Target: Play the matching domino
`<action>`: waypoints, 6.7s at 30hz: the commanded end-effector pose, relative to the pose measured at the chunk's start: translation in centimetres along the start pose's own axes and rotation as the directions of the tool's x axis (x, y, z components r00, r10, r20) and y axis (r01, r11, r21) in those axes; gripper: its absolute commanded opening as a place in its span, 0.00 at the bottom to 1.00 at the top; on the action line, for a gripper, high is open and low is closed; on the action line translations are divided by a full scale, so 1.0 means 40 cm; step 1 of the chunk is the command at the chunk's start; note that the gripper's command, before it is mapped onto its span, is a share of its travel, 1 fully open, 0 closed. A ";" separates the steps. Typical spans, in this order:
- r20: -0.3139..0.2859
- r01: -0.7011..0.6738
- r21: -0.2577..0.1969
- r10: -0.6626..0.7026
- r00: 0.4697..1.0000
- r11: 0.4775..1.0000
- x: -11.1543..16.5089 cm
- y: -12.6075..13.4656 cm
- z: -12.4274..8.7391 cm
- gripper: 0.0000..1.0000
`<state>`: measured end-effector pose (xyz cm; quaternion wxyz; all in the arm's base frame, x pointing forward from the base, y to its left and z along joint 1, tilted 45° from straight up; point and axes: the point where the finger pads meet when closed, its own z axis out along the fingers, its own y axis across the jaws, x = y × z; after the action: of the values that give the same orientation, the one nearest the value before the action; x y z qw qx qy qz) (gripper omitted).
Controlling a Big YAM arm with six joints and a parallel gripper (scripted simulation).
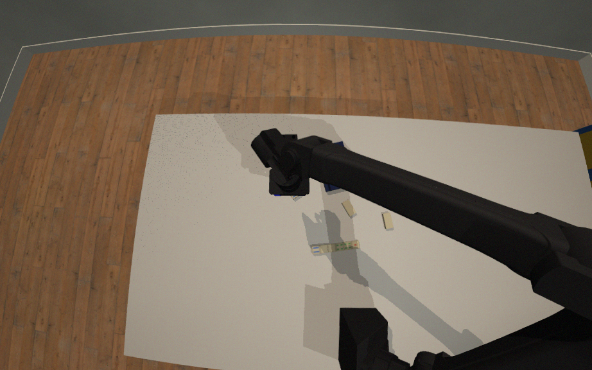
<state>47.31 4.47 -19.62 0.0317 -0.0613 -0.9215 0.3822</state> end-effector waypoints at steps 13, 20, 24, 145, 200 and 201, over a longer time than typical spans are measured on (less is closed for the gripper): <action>0.020 -0.525 -0.019 0.526 0.850 0.851 -0.041 -0.048 -0.011 0.43; 0.021 -0.574 -0.022 0.575 0.818 0.818 -0.041 -0.048 -0.011 0.43; 0.009 -0.659 -0.011 0.659 0.752 0.752 -0.021 -0.035 -0.002 0.43; -0.019 -0.828 0.000 0.827 0.561 0.561 -0.003 -0.043 0.180 0.43; -0.020 -0.833 0.012 0.833 0.553 0.553 0.002 -0.045 0.204 0.43; -0.020 -0.833 0.012 0.833 0.553 0.553 0.002 -0.045 0.204 0.43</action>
<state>46.12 -1.61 -23.55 -0.1404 -0.4869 -0.7872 0.3515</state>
